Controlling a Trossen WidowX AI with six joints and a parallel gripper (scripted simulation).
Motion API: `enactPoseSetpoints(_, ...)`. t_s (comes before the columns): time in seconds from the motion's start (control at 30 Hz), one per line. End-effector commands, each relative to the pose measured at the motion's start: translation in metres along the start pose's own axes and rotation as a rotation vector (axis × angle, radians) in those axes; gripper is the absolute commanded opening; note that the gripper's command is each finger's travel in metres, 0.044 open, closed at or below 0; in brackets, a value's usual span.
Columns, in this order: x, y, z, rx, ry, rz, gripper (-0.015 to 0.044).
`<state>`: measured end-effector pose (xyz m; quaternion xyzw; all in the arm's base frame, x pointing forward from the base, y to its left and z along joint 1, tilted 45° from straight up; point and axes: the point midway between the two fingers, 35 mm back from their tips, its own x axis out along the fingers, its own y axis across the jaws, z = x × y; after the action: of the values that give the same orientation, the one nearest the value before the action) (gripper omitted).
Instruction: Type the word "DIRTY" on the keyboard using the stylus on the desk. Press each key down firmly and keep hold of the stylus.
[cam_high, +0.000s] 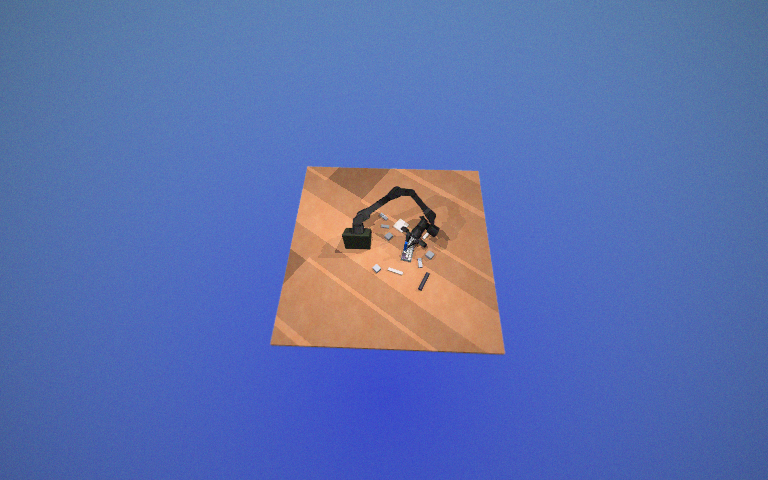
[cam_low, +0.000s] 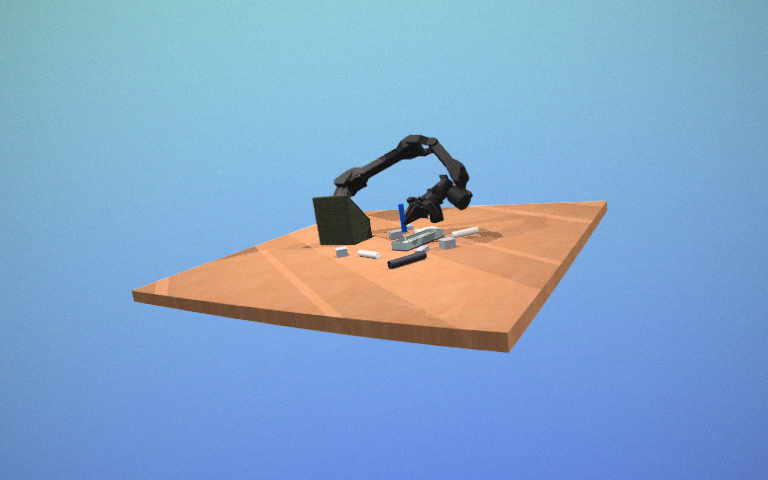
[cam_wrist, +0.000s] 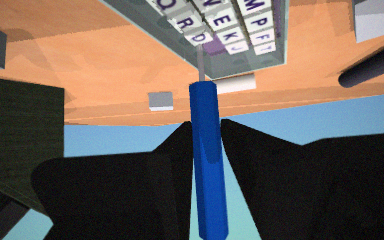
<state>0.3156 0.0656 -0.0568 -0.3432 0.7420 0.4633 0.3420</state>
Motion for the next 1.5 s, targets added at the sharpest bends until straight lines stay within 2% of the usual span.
enactPoseSetpoints(0.0, 0.001, 0.000, 0.002, 0.004, -0.003, 0.002, 0.0081)
enactPoseSetpoints(0.83, 0.004, 0.000, 0.007, 0.003, -0.003, 0.002, 0.0081)
enactPoseSetpoints(1.13, -0.014, 0.001, -0.027, 0.004, -0.002, 0.002, 0.0081)
enactPoseSetpoints(1.3, -0.013, 0.001, -0.024, 0.007, -0.006, 0.001, 0.0084)
enactPoseSetpoints(1.47, -0.029, 0.006, -0.019, -0.047, -0.005, -0.089, 0.0051)
